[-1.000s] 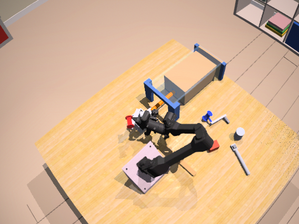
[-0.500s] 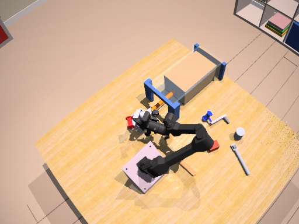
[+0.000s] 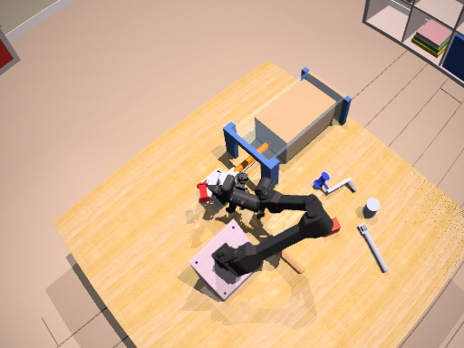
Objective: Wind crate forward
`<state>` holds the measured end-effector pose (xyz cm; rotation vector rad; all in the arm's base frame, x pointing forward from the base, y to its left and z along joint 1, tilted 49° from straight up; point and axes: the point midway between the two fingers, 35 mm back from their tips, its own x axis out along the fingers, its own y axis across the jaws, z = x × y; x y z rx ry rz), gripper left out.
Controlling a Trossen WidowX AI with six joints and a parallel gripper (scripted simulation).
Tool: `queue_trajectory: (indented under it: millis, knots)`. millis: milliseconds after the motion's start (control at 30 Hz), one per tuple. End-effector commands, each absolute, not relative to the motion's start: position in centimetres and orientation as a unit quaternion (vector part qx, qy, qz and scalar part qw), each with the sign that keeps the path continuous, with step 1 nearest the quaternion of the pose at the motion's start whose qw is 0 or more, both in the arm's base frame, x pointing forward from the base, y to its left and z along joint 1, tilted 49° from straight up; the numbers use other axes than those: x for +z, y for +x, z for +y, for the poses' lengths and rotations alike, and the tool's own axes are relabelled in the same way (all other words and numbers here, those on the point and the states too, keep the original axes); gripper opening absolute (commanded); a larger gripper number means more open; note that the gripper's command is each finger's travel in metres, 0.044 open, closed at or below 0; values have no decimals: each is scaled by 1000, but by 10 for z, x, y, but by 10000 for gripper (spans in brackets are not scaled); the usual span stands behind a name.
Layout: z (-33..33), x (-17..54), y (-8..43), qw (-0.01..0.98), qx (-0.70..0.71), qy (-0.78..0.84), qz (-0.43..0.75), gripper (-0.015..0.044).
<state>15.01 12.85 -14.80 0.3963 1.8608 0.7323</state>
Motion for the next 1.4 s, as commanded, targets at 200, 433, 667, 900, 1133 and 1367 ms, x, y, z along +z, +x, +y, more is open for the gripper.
queue_trajectory:
  millis: [200,433,667,900,1133,1367]
  knots:
    - [127,-151,151,524,310,167,776,0]
    - [126,-153,151,525,310,167,775,0]
    - [125,-155,150,526,309,167,775,0]
    - [125,-156,150,527,307,165,775,0]
    - [124,-155,151,528,307,164,775,79]
    - [124,-155,151,528,307,164,775,240]
